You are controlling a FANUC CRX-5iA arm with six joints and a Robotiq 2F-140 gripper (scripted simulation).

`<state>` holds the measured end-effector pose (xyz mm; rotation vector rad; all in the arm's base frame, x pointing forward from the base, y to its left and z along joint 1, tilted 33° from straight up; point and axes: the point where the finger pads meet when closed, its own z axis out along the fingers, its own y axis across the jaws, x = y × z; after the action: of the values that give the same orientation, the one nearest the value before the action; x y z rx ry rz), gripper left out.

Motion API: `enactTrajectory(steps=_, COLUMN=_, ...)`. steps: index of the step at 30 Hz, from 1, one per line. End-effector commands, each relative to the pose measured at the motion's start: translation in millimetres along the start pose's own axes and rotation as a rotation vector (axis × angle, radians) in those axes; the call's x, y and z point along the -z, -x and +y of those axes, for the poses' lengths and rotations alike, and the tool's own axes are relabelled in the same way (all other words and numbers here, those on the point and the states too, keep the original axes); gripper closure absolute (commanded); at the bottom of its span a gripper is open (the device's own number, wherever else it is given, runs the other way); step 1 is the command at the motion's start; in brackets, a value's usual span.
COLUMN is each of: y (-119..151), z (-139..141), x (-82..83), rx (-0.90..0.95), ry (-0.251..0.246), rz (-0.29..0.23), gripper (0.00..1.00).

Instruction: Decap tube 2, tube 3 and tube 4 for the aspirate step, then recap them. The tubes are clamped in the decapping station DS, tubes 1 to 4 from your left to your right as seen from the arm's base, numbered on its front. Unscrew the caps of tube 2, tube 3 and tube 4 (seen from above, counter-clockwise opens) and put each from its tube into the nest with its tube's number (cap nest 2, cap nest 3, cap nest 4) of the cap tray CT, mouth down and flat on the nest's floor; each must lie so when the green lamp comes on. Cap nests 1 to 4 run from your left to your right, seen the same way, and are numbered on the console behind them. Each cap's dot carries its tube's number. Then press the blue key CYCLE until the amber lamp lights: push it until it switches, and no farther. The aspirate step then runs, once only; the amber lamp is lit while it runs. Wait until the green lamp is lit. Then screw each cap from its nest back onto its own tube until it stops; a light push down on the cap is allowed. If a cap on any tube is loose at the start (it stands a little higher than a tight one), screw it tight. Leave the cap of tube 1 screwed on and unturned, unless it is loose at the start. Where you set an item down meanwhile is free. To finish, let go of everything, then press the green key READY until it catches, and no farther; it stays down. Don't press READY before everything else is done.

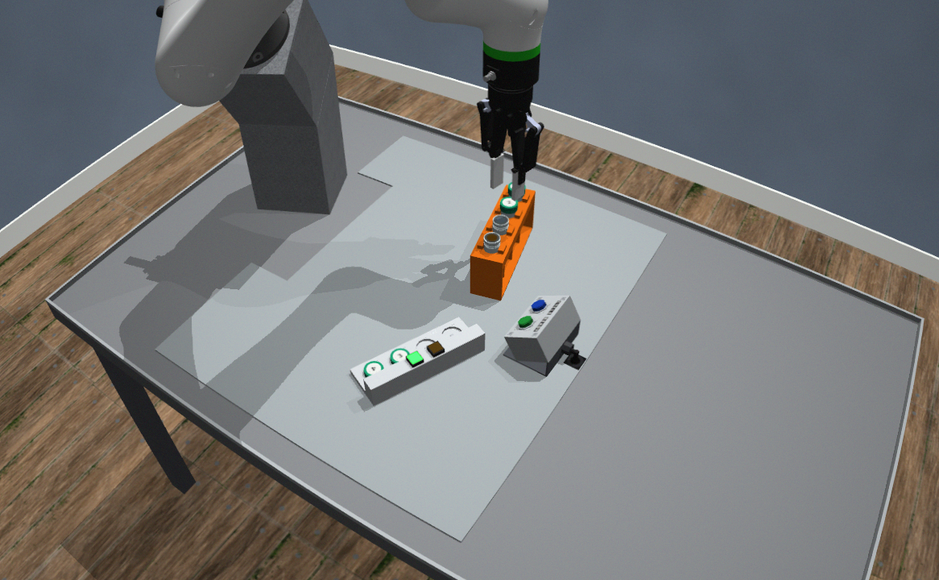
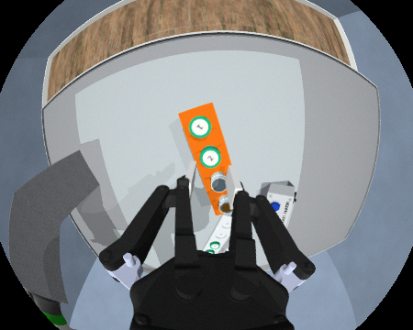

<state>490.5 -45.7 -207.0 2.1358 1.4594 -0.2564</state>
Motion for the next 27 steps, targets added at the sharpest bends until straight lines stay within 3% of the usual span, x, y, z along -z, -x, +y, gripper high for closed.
enactTrajectory(steps=1, y=23.5, z=4.1, x=0.2, rx=0.239, ry=-0.006, rz=0.001, gripper=0.71)
enactTrajectory(steps=6, y=48.1, z=8.4, x=0.1, rx=0.485, ry=-0.006, rz=0.002, gripper=0.71)
enactTrajectory(steps=9, y=48.1, z=8.4, x=0.1, rx=0.489, ry=-0.006, rz=0.002, gripper=0.71)
enactTrajectory(steps=13, y=72.7, z=12.8, x=0.1, rx=0.739, ry=-0.006, rz=0.003, gripper=0.71)
enactTrajectory(steps=27, y=122.0, z=21.4, x=0.0, rx=1.239, ry=-0.005, rz=0.004, gripper=0.71)
